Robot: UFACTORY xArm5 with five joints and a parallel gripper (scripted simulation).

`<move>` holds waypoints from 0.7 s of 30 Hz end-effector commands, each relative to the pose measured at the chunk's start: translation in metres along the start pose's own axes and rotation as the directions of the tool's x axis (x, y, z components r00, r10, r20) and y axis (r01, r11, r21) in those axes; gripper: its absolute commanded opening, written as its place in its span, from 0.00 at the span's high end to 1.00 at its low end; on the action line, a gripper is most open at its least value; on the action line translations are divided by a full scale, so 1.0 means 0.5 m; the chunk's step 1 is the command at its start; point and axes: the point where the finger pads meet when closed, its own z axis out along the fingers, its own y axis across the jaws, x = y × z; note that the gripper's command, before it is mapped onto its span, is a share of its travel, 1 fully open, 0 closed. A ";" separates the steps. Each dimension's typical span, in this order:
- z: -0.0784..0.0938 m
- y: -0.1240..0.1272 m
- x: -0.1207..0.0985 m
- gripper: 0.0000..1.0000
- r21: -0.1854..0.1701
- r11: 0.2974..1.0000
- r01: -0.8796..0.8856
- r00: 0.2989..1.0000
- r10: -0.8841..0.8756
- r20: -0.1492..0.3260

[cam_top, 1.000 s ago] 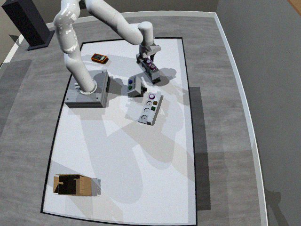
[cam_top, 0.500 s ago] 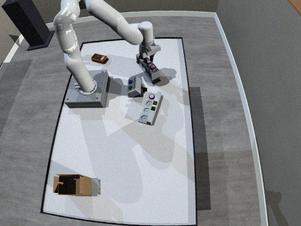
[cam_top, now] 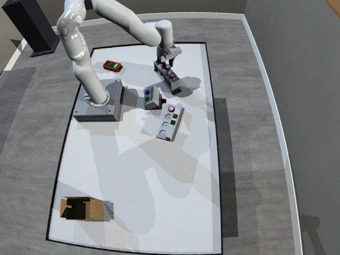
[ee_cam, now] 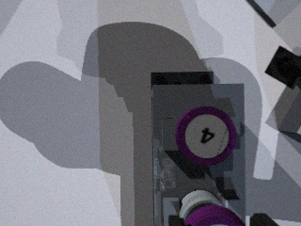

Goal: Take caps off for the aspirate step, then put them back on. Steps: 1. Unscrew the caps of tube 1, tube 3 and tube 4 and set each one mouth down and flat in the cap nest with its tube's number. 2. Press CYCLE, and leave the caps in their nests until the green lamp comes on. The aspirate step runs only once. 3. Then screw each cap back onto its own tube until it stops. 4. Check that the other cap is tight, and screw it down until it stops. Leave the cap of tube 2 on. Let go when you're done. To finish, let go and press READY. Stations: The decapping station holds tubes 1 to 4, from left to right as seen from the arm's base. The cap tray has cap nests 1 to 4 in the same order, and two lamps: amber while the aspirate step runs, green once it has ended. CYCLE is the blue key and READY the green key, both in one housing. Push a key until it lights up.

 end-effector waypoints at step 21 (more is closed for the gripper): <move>-0.022 0.092 0.142 1.00 0.004 0.745 0.667 0.745 -0.667 0.000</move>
